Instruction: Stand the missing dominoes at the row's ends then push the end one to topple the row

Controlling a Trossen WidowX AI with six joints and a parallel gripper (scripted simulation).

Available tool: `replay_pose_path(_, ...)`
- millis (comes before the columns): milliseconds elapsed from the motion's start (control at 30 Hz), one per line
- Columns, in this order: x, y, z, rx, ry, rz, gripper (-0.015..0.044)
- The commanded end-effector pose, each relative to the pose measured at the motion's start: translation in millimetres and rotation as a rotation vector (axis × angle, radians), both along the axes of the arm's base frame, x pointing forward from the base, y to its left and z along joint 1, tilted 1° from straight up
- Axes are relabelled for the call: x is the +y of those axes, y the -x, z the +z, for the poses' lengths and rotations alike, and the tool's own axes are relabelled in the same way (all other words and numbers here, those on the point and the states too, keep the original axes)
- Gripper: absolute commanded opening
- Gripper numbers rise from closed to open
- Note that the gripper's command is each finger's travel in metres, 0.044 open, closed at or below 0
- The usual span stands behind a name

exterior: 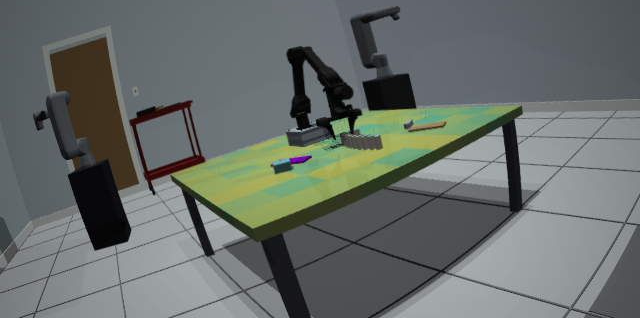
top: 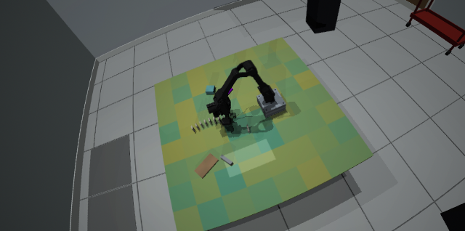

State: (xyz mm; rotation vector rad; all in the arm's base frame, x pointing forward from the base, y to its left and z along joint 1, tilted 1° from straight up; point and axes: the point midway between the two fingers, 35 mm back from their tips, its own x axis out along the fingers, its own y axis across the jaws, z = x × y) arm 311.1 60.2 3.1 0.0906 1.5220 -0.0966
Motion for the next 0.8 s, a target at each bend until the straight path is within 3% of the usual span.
replay_pose_path(0,-0.7,0.1,-0.8,0.000,0.004,0.002,0.0440)
replay_pose_path(100,0.1,-2.1,11.1,0.000,0.004,0.002,0.0440)
replay_pose_path(233,2.3,-3.8,82.8,-0.001,0.001,0.001,0.0440)
replay_pose_path(367,1.6,4.3,126.1,0.000,0.000,0.000,0.0440)
replay_pose_path(667,3.8,6.6,129.7,0.000,0.001,0.024,0.0440)
replay_pose_path(767,34.9,23.2,113.8,0.004,0.013,0.355,0.0440)
